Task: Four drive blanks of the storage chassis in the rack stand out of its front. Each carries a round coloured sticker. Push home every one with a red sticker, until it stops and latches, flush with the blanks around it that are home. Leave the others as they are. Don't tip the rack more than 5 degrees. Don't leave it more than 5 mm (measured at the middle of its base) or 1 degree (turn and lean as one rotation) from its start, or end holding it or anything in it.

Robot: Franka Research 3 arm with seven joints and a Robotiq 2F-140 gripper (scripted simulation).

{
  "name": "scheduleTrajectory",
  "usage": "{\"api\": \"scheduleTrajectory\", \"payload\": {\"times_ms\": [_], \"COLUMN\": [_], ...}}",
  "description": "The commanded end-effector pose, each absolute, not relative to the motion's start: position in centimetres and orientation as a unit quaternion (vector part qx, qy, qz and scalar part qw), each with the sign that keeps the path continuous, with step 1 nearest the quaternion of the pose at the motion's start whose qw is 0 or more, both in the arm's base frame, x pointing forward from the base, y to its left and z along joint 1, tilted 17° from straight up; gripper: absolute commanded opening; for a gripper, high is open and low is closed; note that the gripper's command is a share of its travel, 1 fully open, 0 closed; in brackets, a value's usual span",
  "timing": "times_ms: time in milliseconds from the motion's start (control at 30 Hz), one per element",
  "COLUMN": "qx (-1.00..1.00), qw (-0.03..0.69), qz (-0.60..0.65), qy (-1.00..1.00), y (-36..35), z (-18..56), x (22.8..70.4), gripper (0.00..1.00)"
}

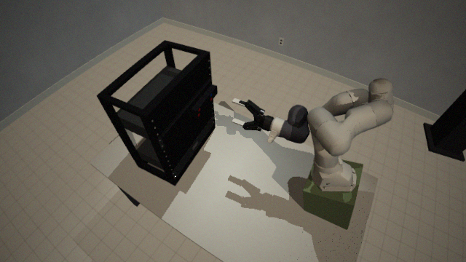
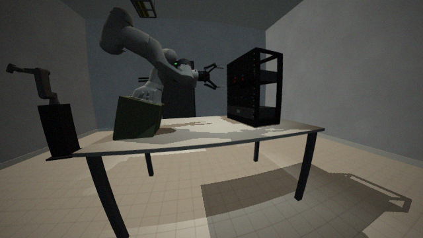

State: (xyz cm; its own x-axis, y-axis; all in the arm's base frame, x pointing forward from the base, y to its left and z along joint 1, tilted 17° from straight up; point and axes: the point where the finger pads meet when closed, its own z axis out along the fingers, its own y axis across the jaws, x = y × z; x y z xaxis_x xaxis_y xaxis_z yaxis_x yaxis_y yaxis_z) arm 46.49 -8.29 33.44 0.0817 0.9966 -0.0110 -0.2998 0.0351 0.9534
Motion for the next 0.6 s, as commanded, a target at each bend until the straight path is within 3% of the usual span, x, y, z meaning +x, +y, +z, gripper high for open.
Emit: {"api": "scheduleTrajectory", "payload": {"times_ms": [0,567], "qx": [0.432,0.432], "qw": [0.596,0.595], "qz": [0.543,0.542], "qy": [0.406,0.406], "y": [-8.2,-5.9], "z": [33.4,34.2], "x": [46.6,51.7], "gripper": [1.0,1.0]}}
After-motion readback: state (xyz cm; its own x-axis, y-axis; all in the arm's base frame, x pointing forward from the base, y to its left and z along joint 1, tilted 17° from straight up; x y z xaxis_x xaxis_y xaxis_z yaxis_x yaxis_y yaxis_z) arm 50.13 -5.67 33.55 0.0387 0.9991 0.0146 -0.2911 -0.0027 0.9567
